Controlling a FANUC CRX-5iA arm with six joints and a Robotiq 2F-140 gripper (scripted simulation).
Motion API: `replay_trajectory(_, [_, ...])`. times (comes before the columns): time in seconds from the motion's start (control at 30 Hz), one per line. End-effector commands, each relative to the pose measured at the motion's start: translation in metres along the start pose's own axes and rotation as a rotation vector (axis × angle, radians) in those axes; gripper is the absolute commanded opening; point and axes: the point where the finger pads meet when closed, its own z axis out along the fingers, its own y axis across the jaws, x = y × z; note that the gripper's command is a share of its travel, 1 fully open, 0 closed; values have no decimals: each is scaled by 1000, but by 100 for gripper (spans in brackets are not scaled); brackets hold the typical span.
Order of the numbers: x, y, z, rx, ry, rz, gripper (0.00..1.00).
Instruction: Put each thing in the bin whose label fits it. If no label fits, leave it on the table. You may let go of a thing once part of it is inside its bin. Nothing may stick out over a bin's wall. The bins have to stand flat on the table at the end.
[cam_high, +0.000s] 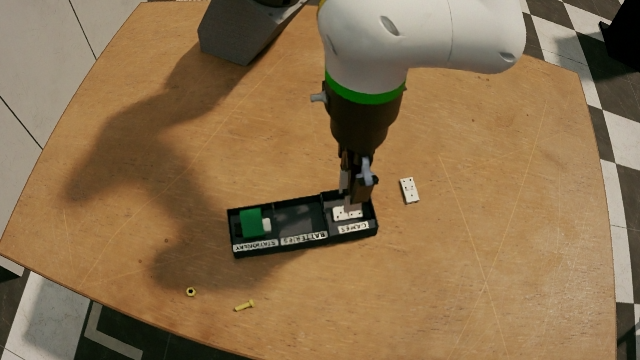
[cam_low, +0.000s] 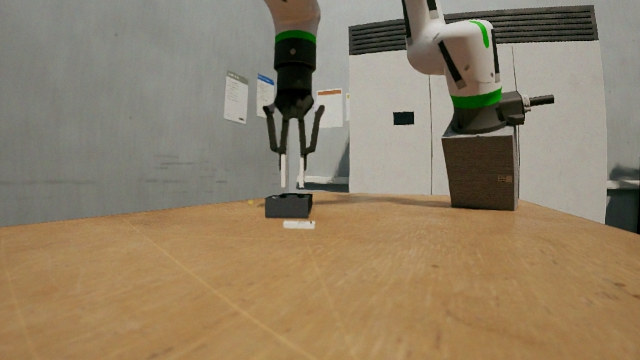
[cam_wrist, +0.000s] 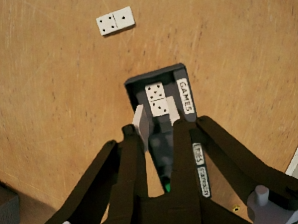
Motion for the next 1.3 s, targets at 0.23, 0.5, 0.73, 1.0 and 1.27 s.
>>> replay_trajectory(0.23, [25, -4, -4, 0, 0, 150, 32])
replay_trajectory(0.5, [90, -17, -8, 5, 25, 334, 32])
replay_trajectory(0.73, [127, -23, -10, 19, 56, 492, 32])
replay_trajectory(1.0, [127, -23, -10, 35, 80, 696, 32])
replay_trajectory(1.27, [127, -23, -10, 42, 83, 910, 32])
